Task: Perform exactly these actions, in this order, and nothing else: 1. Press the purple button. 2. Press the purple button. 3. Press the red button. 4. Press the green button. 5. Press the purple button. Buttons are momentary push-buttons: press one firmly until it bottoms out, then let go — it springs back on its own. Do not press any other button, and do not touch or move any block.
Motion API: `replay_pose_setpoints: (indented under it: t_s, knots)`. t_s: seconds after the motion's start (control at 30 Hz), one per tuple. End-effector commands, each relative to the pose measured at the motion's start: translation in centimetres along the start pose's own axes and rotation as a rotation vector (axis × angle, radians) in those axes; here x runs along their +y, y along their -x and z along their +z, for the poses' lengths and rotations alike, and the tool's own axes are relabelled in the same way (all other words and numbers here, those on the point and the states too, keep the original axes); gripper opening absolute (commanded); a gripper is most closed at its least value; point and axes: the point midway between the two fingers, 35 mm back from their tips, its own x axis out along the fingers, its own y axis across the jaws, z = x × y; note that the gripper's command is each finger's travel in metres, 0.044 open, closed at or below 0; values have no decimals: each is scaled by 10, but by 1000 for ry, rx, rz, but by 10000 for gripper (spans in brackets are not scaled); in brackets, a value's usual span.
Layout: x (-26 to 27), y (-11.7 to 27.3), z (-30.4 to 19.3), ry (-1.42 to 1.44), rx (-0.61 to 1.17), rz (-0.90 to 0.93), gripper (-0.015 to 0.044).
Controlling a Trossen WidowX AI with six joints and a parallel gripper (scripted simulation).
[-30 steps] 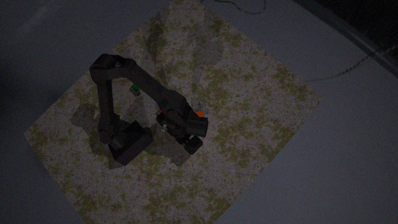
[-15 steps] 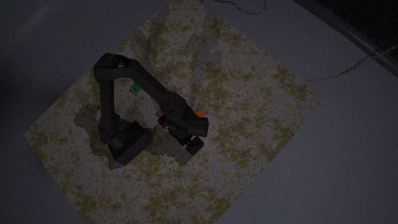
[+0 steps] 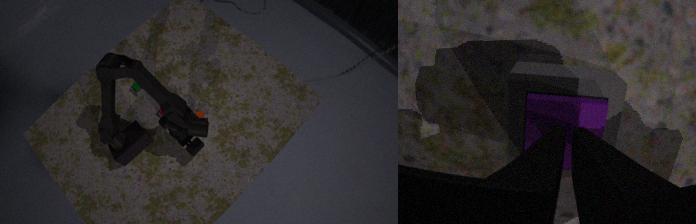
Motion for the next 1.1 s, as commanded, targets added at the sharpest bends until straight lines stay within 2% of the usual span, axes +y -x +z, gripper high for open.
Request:
replay_pose_setpoints:
  t_s: [0.0, 0.27, 0.4, 0.57, 0.67, 0.87, 1.07]
  knots:
    - [1, -1, 0, -4, -1, 4, 20]
    - [1, -1, 0, -4, -1, 4, 20]
    - [0, 31, 0, -4, 0, 2, 20]
    - [0, 33, 0, -4, 0, 3, 20]
    - [17, 43, 18, -10, 2, -17, 99]
    - [102, 69, 71, -19, -3, -59, 256]
    - [195, 82, 89, -16, -14, -54, 400]
